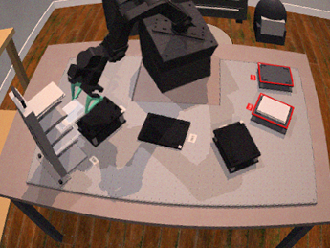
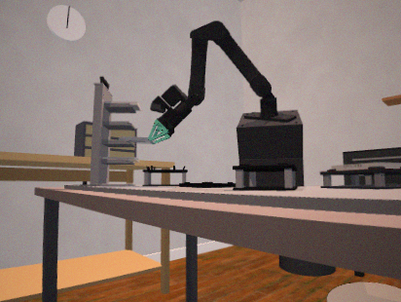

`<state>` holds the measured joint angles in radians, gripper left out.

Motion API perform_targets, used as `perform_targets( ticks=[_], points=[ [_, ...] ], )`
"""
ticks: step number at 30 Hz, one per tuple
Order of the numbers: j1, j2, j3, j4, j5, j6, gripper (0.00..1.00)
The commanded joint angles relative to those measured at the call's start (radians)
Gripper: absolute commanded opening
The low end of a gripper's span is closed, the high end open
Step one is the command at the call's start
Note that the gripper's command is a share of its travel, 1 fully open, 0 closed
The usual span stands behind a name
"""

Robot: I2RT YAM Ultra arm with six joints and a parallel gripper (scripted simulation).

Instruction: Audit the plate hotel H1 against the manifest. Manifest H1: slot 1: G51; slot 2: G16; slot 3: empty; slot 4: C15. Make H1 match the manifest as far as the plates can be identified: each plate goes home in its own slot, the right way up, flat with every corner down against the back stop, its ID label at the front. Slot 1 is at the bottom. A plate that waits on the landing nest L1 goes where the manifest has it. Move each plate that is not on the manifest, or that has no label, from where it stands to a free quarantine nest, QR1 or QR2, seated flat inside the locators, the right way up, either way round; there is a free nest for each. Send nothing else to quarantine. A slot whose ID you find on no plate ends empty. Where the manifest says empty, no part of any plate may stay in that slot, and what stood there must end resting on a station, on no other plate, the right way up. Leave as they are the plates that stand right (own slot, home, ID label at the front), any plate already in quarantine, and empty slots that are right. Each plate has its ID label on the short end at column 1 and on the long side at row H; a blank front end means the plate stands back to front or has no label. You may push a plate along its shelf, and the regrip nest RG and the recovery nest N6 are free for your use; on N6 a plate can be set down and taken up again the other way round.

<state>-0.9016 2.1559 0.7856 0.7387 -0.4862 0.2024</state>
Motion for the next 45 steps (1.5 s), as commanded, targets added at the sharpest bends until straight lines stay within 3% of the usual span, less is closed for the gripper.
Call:
perform_targets(
  ticks=[1, 45],
  points=[
    [-0.003, -0.004, 0.017, 0.003, 0.011, 0.001, 0.86],
    [0.010, 0.027, 0.055, 0.000, 0.021, 0.010, 0.86]
  ],
)
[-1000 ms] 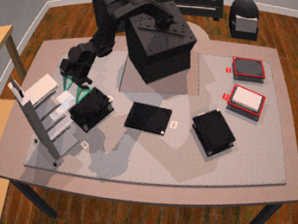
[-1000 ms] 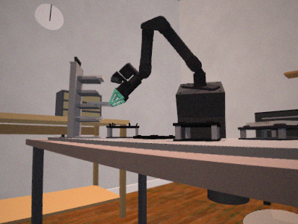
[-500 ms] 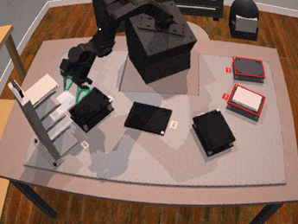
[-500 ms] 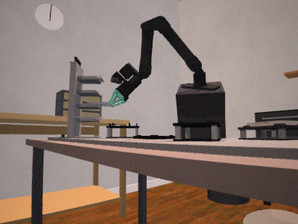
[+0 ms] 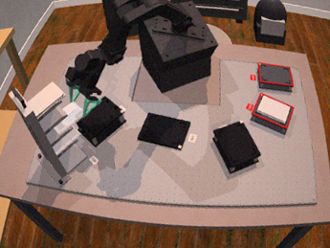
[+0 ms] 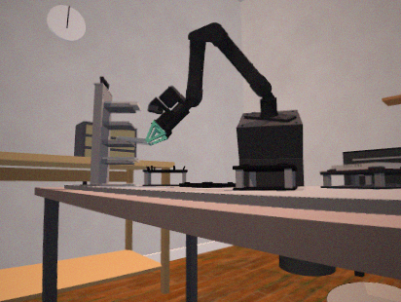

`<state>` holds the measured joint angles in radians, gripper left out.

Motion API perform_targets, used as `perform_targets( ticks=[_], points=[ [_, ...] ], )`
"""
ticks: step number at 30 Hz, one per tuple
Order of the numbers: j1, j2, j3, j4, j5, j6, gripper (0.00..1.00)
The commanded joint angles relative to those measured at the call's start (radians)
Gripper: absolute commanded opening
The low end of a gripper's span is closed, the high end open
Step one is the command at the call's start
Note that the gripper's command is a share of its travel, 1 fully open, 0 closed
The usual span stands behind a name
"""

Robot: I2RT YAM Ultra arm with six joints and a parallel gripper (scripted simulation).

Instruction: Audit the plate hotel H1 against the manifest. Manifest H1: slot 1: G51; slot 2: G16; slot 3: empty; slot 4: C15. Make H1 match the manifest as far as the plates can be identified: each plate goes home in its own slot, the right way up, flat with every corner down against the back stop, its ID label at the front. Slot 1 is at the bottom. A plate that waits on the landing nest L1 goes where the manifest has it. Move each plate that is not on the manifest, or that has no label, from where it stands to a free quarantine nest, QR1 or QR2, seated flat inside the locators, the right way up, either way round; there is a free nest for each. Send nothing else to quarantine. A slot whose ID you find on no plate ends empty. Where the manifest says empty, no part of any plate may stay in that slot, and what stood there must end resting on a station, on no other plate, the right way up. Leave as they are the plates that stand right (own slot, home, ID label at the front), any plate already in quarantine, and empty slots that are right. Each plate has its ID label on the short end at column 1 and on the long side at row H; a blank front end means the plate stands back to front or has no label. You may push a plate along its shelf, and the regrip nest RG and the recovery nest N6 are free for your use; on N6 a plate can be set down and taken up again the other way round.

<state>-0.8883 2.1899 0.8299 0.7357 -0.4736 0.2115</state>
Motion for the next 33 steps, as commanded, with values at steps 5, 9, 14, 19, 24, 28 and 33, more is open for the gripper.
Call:
perform_targets(
  ticks=[5, 9, 14, 19, 24, 28, 33],
  points=[
    [-0.001, 0.001, 0.021, 0.001, 0.011, 0.002, 0.86],
    [0.002, 0.008, 0.032, -0.001, 0.013, 0.004, 0.86],
    [0.006, 0.018, 0.045, -0.004, 0.016, 0.006, 0.86],
    [0.008, 0.023, 0.054, -0.006, 0.018, 0.008, 0.86],
    [0.011, 0.033, 0.067, -0.009, 0.021, 0.010, 0.86],
    [0.014, 0.040, 0.078, -0.012, 0.023, 0.012, 0.86],
    [0.016, 0.046, 0.087, -0.014, 0.025, 0.013, 0.86]
  ],
)
